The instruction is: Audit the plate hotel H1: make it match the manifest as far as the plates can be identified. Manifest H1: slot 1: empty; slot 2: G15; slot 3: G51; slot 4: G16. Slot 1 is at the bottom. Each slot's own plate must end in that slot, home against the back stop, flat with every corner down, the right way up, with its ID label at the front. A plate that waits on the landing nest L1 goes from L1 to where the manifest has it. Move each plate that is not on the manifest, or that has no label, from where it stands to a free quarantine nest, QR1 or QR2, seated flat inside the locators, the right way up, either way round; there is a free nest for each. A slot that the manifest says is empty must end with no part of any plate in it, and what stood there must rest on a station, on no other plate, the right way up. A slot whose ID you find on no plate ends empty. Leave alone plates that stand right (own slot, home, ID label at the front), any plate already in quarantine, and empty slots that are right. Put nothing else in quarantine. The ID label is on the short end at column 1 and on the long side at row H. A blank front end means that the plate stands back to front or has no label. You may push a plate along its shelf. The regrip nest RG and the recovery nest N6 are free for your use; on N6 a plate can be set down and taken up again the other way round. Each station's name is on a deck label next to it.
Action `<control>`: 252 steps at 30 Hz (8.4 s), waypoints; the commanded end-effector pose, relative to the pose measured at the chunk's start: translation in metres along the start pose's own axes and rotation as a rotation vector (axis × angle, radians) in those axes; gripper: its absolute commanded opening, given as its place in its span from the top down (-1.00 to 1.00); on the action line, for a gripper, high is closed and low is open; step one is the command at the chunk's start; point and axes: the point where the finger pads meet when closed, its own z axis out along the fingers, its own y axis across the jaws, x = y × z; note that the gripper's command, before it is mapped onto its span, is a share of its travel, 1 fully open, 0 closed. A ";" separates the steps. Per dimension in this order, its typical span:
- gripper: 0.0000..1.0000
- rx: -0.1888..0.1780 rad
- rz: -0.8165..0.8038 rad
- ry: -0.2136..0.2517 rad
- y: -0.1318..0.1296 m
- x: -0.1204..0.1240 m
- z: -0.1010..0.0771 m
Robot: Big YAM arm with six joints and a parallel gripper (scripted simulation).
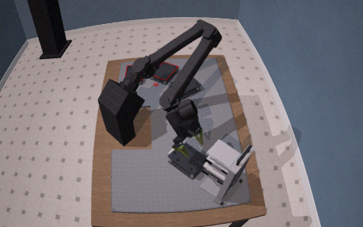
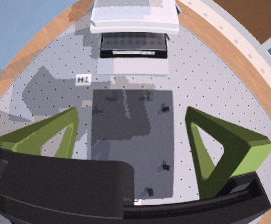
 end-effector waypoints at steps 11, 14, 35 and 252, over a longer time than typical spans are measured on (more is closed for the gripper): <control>-1.00 -0.012 0.006 -0.012 0.002 0.009 0.015; -1.00 -0.011 0.007 -0.009 0.002 0.015 0.018; -1.00 0.000 0.019 -0.003 0.001 0.016 0.040; -1.00 0.002 0.002 -0.030 -0.003 0.001 0.046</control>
